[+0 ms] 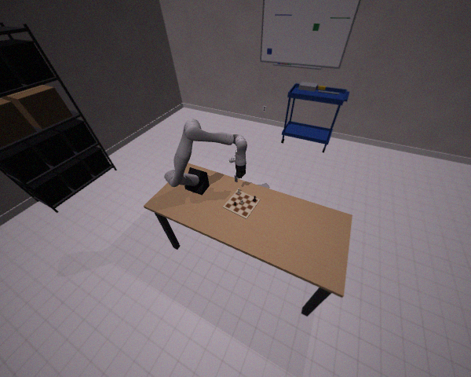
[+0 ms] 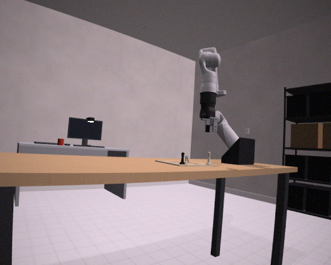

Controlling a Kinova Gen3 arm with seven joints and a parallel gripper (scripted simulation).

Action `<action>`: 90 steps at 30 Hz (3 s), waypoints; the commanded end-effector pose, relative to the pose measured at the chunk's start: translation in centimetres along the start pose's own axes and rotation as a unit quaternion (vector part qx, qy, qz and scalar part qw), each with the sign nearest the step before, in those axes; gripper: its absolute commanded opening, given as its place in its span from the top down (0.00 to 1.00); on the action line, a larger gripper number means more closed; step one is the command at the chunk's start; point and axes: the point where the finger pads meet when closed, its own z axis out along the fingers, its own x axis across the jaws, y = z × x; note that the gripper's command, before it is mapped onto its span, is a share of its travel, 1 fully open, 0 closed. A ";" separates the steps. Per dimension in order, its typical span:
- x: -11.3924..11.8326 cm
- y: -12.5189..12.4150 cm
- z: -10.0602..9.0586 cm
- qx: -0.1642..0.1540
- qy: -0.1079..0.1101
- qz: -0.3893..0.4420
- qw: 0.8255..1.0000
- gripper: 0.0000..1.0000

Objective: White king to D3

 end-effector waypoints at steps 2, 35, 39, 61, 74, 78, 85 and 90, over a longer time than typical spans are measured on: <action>-0.1 -0.1 0.1 0.000 -0.002 0.014 1.000 0.00; -0.1 -1.2 2.8 0.004 -0.017 0.536 0.844 0.00; -0.2 -0.9 3.0 0.002 -0.015 0.604 0.797 0.00; -0.4 -0.1 3.0 -0.002 -0.004 0.707 0.707 0.21; -0.4 -0.1 3.0 -0.002 -0.003 0.707 0.707 0.21; -0.4 -0.1 3.0 -0.002 -0.003 0.707 0.707 0.21; -0.4 -0.1 3.0 -0.002 -0.003 0.707 0.707 0.21; -0.4 -0.1 3.0 -0.002 -0.003 0.707 0.707 0.21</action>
